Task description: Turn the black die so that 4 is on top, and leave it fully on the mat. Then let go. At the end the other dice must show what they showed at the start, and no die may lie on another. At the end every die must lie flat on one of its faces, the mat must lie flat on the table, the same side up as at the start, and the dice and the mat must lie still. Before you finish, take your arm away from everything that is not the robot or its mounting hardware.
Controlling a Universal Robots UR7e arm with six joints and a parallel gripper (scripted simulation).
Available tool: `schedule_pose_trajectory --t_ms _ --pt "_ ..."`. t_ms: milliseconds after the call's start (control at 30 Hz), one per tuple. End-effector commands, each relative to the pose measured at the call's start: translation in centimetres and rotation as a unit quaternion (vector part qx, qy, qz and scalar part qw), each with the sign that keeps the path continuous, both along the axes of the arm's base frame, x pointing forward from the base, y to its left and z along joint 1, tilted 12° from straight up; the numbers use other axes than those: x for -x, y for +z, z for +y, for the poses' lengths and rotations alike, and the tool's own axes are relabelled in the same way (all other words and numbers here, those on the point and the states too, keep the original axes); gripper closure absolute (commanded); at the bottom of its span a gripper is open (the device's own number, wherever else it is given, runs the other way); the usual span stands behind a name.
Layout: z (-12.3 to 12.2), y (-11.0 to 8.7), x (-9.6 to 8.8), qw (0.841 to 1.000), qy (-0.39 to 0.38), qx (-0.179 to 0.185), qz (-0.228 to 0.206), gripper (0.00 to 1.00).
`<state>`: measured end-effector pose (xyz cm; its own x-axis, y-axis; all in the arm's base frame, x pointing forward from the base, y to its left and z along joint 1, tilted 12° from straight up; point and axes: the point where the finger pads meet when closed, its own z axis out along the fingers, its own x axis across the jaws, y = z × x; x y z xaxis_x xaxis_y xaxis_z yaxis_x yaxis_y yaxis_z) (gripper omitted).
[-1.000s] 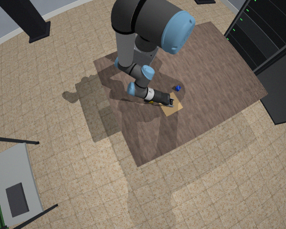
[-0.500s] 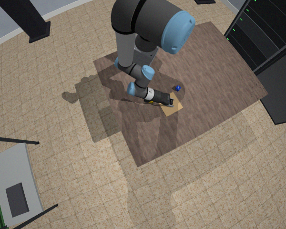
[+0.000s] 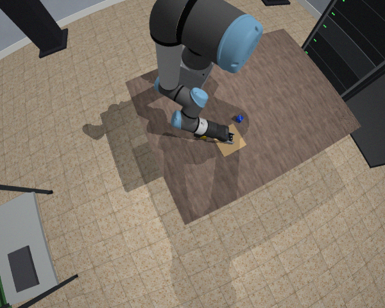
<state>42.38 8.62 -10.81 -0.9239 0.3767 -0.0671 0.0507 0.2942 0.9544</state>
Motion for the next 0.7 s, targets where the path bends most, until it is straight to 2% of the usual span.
schedule_pose_trajectory --t_ms 0,667 --pt "-0.1 0.0 -0.1 1.0 0.001 0.001 -0.001 0.13" --pt "-4.4 1.4 1.7 1.0 0.001 0.001 -0.001 0.13"
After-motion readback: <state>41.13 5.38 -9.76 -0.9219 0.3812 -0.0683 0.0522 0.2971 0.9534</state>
